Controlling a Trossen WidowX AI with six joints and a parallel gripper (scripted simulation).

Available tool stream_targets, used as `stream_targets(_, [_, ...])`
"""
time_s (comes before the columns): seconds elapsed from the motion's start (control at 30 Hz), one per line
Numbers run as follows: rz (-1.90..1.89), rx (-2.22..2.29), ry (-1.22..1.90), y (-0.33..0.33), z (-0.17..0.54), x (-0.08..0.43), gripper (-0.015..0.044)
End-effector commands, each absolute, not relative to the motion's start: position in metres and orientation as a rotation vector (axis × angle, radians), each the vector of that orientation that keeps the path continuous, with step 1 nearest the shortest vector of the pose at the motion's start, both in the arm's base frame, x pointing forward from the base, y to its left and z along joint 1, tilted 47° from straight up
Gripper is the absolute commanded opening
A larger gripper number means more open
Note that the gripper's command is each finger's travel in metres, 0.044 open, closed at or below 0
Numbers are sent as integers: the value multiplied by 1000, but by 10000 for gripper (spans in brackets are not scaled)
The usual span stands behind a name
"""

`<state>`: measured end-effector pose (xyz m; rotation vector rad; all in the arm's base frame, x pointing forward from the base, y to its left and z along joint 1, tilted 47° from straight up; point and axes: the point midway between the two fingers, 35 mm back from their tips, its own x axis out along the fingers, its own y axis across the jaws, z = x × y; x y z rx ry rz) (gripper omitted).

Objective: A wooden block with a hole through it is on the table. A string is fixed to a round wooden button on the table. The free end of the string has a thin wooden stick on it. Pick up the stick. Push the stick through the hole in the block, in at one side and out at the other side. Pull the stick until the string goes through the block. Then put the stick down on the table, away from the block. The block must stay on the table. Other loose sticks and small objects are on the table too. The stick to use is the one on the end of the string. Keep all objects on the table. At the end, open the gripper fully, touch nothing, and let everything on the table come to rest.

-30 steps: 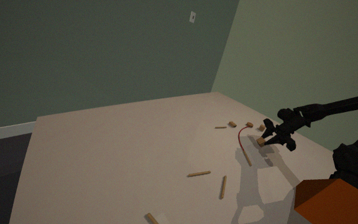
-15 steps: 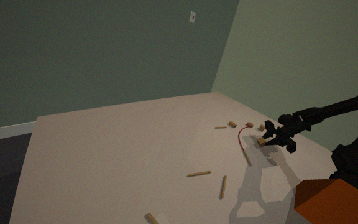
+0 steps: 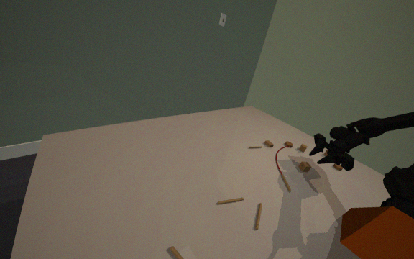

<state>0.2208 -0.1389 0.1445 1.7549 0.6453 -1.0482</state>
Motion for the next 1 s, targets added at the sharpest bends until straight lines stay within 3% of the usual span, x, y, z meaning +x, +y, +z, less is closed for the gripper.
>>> stream_targets(0.0, [-1034,1750,639,-134,163,214,243])
stream_targets(0.77, [-1034,1750,639,-134,163,214,243])
stream_targets(0.97, [-940,1187,912,-129,142,216,401])
